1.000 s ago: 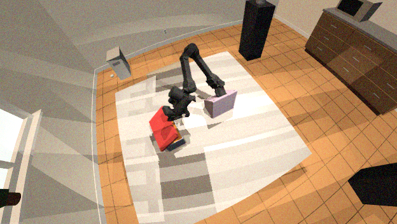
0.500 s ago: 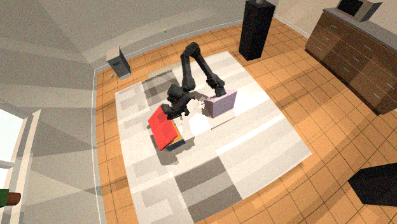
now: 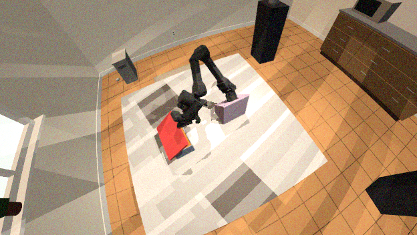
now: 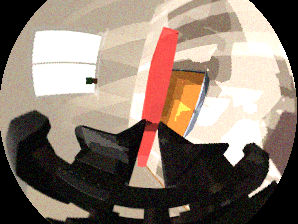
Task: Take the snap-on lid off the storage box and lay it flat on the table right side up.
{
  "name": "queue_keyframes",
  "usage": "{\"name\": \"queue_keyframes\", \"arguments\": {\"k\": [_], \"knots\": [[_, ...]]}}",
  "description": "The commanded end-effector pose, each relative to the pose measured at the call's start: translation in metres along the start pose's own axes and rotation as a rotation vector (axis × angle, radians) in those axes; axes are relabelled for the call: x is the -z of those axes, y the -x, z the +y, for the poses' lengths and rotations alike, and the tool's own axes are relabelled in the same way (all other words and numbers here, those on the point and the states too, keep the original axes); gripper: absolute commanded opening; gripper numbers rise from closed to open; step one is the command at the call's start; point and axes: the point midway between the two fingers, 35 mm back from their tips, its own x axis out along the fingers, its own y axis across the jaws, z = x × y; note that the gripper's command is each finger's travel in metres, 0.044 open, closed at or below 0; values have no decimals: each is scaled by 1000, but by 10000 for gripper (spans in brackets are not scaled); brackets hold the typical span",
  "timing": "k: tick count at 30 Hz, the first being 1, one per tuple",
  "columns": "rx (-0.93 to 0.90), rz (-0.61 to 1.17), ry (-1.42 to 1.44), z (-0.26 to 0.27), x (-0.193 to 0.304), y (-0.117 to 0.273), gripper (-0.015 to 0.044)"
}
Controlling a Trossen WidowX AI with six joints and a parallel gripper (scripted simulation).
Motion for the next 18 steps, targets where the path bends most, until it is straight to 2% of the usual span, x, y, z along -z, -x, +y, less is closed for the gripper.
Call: {"name": "queue_keyframes", "arguments": {"k": [1,18], "knots": [[-8,0,-9,2,9,2,0],[-9,0,-11,0,43,5,0]]}}
